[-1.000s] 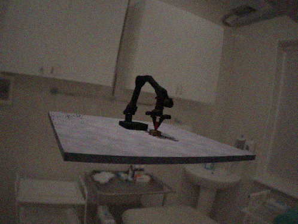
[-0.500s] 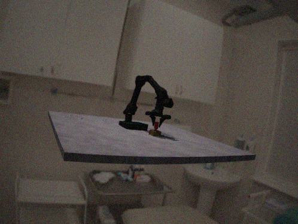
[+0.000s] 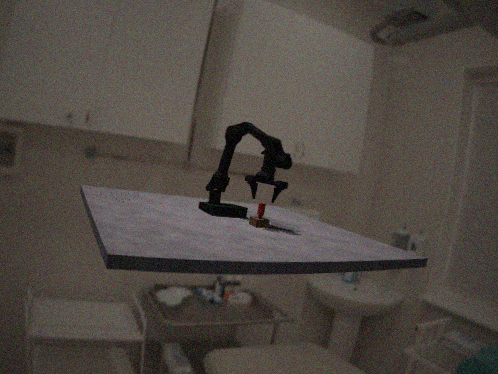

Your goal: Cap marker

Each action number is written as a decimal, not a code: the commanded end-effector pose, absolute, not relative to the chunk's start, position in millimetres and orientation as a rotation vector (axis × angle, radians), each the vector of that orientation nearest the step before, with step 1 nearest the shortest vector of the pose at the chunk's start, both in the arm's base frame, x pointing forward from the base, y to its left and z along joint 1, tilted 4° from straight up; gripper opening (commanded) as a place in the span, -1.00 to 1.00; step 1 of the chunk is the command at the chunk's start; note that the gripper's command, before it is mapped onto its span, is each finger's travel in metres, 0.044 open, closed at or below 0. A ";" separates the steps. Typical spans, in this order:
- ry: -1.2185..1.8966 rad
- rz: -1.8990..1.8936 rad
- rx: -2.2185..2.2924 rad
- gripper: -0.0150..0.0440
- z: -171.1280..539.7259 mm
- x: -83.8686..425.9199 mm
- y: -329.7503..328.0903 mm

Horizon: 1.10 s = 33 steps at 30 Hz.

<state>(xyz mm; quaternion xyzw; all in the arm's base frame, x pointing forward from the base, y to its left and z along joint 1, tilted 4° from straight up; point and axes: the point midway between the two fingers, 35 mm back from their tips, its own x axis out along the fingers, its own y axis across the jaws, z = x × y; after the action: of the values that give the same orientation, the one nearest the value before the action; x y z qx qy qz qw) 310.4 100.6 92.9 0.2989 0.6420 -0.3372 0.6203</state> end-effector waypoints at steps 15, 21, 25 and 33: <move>1.610 -0.035 -0.012 -0.07 110.2 310.2 101.0; 1.611 -0.023 -0.023 -0.49 110.1 310.2 101.0; 1.611 -0.023 -0.023 -0.49 110.1 310.2 101.0; 1.611 -0.023 -0.023 -0.49 106.6 310.1 100.9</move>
<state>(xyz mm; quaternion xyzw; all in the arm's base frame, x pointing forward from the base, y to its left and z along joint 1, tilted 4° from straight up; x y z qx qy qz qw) 311.2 101.1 110.3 -0.0078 0.7193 -0.0128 0.6945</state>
